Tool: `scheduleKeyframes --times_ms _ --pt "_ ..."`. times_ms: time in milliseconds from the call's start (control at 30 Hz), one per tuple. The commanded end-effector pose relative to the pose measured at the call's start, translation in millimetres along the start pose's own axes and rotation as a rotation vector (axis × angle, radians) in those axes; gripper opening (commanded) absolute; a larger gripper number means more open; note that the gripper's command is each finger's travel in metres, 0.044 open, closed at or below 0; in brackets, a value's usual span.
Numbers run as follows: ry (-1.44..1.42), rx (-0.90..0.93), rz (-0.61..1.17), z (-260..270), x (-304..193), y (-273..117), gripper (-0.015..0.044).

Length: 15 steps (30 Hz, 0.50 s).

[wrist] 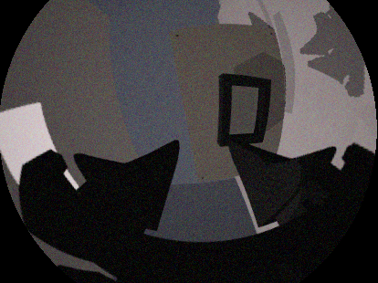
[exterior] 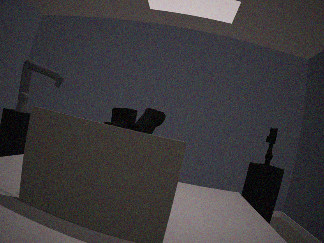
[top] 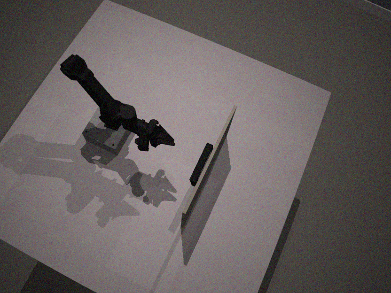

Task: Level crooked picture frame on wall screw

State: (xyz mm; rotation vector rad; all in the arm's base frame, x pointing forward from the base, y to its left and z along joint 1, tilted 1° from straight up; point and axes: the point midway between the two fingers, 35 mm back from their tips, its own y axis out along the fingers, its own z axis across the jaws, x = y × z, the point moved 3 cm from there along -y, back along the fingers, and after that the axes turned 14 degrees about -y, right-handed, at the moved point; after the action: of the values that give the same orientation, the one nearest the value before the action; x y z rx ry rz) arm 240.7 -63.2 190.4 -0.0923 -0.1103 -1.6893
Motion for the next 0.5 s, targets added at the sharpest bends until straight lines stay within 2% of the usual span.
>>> scheduleKeyframes --times_ms 0,167,467 --pt "-0.004 0.000 -0.005 1 1 2 0.0260" --pt "-0.004 0.000 -0.005 -1 2 10 0.0260" --pt "-0.004 0.002 -0.005 -21 2 50 0.0260"
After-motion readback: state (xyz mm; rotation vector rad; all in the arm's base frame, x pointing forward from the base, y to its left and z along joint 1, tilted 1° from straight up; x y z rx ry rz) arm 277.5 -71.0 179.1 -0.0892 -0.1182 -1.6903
